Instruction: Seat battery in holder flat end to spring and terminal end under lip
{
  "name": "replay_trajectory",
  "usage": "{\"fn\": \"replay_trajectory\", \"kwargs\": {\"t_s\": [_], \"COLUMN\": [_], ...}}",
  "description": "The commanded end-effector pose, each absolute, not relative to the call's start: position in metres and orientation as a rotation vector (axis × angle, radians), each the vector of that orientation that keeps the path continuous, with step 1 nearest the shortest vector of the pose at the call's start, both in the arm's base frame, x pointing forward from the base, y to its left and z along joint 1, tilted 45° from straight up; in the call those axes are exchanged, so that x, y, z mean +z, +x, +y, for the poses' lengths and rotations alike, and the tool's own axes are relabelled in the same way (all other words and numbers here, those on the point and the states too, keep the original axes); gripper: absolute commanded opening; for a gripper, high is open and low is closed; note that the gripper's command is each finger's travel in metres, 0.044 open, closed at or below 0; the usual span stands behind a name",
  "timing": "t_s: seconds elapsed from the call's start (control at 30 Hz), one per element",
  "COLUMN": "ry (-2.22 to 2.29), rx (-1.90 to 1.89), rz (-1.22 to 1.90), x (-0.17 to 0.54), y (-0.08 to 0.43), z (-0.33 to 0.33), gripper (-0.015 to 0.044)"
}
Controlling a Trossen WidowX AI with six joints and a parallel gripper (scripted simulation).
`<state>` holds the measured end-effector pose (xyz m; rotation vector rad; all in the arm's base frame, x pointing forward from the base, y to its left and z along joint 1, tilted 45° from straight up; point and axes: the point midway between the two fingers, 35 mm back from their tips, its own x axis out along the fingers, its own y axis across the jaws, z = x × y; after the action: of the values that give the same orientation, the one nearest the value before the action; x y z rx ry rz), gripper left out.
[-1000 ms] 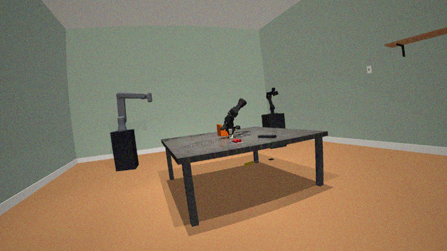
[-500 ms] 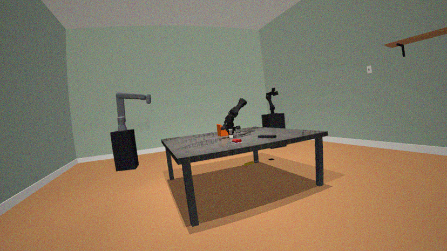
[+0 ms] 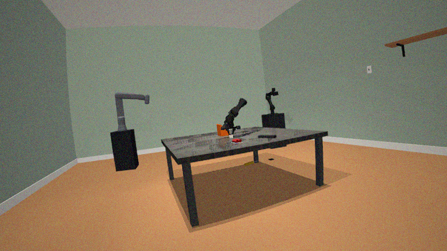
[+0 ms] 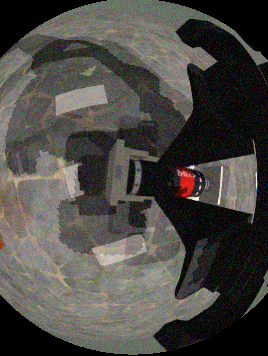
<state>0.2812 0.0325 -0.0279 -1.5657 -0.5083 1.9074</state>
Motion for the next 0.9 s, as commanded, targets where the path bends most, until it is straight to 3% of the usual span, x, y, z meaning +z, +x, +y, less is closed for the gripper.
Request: {"fn": "replay_trajectory", "kwargs": {"t_s": [0.0,0.37,0.5,0.87], "ry": [-1.565,-1.567,-1.567,-1.572], "rx": [1.904,1.903,1.903,1.905], "rz": [-0.504,-0.501,-0.501,-0.505], "x": [-0.027,-0.027,-0.027,-0.016], "y": [0.279,0.279,0.279,0.28], "z": [0.034,0.034,0.034,0.023], "gripper": [0.008,0.008,0.0182,0.0182]}}
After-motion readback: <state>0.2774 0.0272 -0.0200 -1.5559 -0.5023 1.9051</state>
